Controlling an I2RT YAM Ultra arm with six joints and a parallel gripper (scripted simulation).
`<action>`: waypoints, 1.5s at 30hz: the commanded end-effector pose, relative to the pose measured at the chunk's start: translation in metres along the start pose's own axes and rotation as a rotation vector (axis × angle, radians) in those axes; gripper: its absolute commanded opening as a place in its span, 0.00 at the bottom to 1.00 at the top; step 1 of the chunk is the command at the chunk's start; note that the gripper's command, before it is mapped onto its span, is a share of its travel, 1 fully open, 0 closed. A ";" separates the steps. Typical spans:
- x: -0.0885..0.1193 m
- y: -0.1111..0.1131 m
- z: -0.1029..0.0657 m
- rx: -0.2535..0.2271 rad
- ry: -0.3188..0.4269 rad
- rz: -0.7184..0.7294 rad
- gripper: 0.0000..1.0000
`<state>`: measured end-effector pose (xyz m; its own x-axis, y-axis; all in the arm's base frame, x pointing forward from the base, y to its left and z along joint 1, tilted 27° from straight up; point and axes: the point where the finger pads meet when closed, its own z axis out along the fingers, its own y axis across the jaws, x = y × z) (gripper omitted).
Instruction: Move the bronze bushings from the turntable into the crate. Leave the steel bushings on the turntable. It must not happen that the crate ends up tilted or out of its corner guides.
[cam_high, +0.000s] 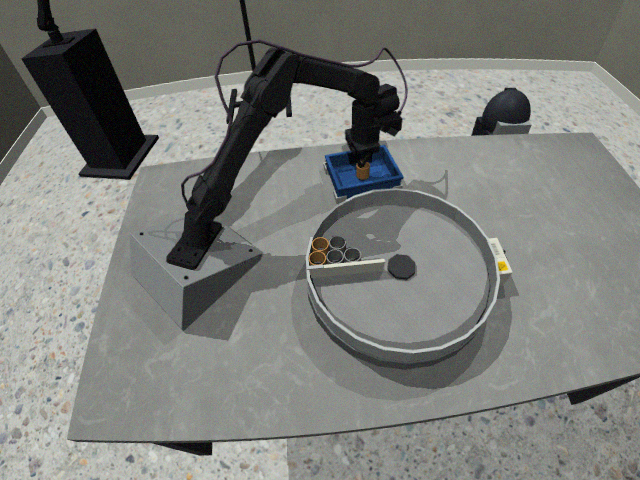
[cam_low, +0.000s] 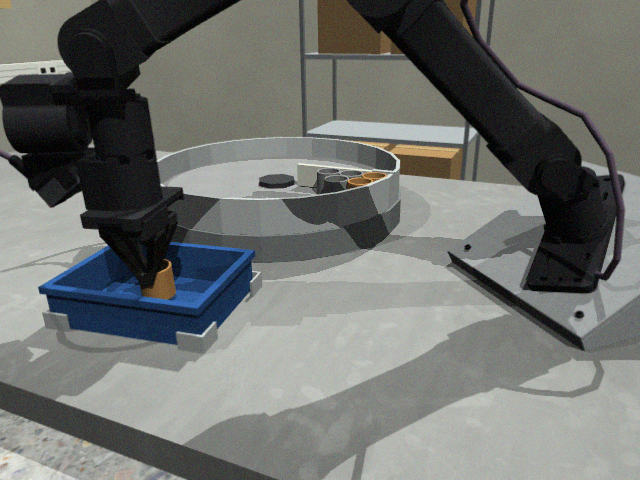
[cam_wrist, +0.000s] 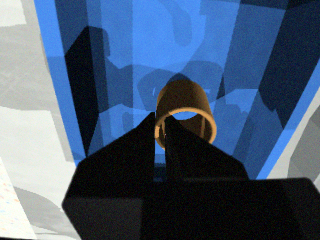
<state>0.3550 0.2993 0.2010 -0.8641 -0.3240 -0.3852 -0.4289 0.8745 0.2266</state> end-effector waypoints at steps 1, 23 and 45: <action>-0.004 0.001 -0.009 0.003 -0.032 0.001 0.00; -0.004 0.002 -0.002 0.003 -0.030 0.001 0.00; -0.001 0.000 0.002 0.007 -0.017 0.003 0.00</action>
<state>0.3562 0.3027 0.1962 -0.8633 -0.3236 -0.3873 -0.4294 0.8741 0.2268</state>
